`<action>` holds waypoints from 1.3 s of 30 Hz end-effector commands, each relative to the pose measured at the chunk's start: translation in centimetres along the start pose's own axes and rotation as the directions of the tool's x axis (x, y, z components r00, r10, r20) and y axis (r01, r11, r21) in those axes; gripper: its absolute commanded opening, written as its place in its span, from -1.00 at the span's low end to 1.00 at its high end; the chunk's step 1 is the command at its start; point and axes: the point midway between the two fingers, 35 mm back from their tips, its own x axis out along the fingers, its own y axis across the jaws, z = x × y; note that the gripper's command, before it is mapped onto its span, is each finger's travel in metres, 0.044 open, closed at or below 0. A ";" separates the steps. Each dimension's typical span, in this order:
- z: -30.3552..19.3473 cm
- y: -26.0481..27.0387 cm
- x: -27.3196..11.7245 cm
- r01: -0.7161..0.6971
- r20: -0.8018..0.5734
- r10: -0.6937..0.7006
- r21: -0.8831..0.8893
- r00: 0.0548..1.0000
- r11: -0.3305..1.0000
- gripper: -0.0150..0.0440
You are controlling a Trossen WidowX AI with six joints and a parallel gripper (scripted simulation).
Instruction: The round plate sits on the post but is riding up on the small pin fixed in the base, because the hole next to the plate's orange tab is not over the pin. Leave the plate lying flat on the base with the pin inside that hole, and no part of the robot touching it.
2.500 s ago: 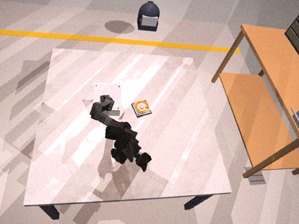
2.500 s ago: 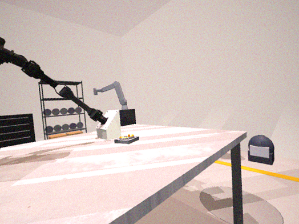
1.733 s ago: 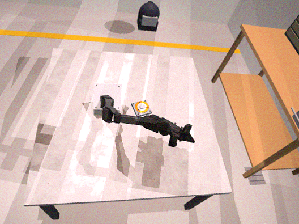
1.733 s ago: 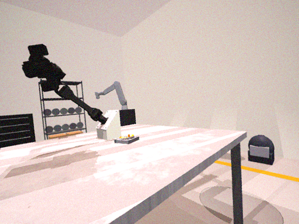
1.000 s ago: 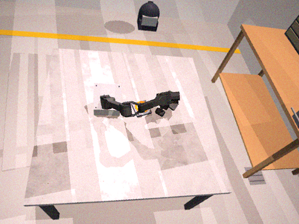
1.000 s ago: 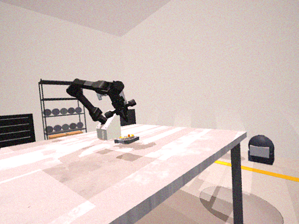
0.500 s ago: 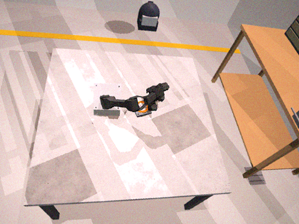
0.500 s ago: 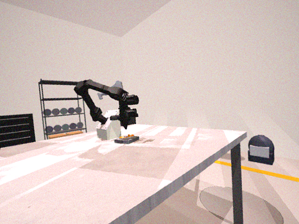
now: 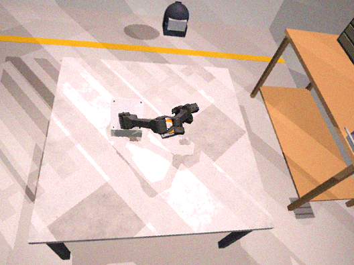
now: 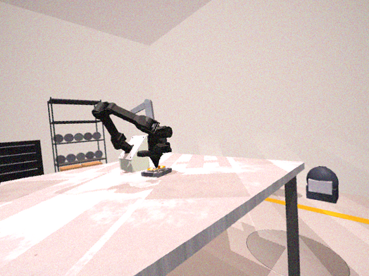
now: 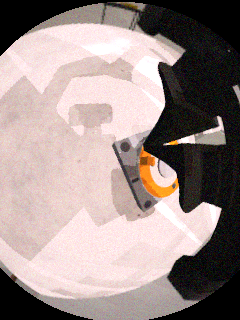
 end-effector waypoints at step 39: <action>0.4 2.9 -3.8 0.006 0.002 -0.006 -0.013 1.000 1.000 -0.49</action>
